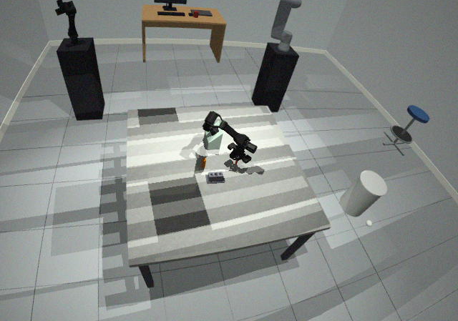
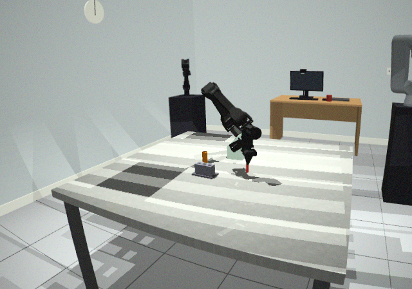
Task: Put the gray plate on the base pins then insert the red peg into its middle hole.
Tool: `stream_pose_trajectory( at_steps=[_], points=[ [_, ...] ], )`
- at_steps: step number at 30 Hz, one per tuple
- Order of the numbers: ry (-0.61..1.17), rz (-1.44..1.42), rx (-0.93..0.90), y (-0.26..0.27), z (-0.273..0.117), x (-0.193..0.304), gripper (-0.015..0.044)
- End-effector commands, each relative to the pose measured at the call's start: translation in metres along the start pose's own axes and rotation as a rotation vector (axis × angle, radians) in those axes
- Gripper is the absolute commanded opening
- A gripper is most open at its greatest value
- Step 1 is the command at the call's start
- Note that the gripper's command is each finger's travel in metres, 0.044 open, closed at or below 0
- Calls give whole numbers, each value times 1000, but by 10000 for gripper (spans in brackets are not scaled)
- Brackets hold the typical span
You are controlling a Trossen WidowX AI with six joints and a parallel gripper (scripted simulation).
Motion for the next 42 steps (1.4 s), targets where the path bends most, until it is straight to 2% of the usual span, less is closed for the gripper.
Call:
stream_pose_trajectory(
  at_steps=[1,8,32,33,42],
  points=[
    [-6,-8,0,0,1,0,6],
    [-4,-8,0,1,-6,1,0],
    [0,-9,-2,7,-80,3,0],
    [-8,-21,1,7,-70,4,0],
    [1,-4,-4,15,-72,-13,0]
  ],
)
Point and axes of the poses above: the point midway between the two fingers, 35 mm back from their tips, its own z axis out along the fingers, its own y axis across the jaws, x = y × z, the point moved 10 cm from there along -z, back along the fingers, and after that the axes turned 9 degrees about z, right-handed, at the moved point
